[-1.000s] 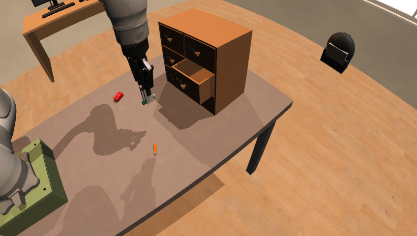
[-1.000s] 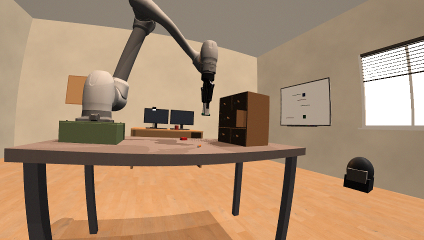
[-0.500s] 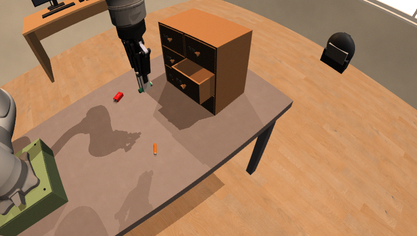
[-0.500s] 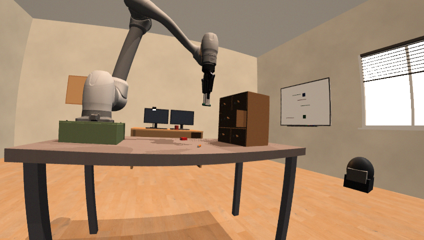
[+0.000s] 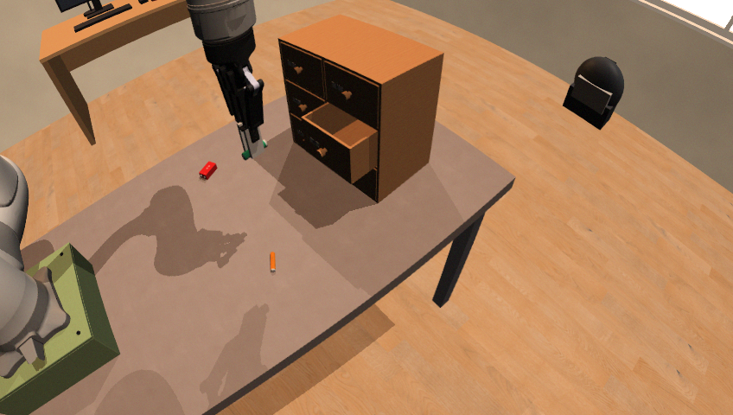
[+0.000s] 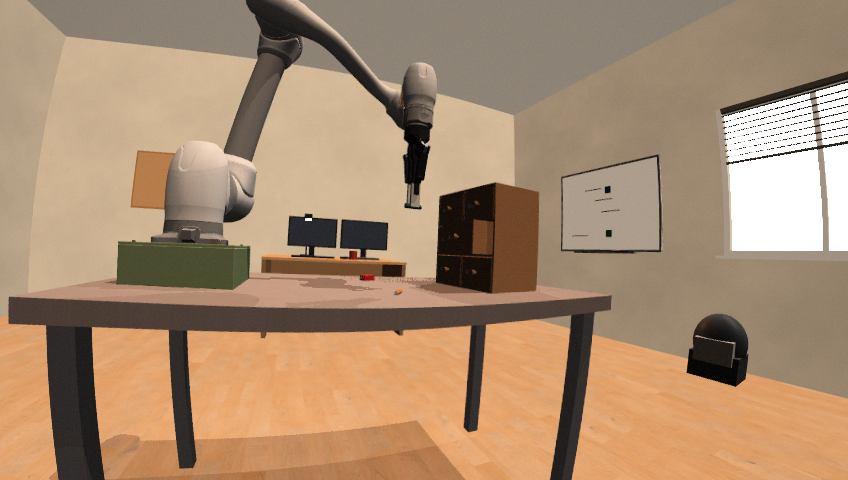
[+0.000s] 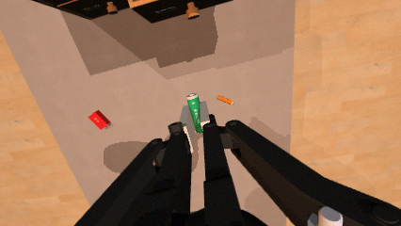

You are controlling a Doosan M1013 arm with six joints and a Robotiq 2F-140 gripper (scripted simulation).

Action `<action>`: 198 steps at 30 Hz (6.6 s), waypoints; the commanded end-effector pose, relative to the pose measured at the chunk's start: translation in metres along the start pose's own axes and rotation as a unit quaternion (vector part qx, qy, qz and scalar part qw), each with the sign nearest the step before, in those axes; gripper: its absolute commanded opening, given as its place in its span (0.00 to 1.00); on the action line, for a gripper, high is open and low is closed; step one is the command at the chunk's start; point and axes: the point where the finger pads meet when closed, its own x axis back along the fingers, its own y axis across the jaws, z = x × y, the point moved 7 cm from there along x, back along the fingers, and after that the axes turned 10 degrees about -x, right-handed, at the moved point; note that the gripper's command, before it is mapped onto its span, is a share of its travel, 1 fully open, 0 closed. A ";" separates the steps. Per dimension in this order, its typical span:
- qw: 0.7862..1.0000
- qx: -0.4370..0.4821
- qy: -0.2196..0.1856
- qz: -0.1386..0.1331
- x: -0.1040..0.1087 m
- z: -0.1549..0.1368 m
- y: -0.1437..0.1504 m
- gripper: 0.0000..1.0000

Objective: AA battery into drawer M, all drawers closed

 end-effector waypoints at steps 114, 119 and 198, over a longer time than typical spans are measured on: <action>0.818 0.002 0.566 0.099 -0.058 -0.087 0.014 0.06; 0.818 0.002 0.566 0.099 -0.058 -0.085 0.014 0.06; 0.818 0.002 0.566 0.099 -0.058 0.083 -0.016 0.06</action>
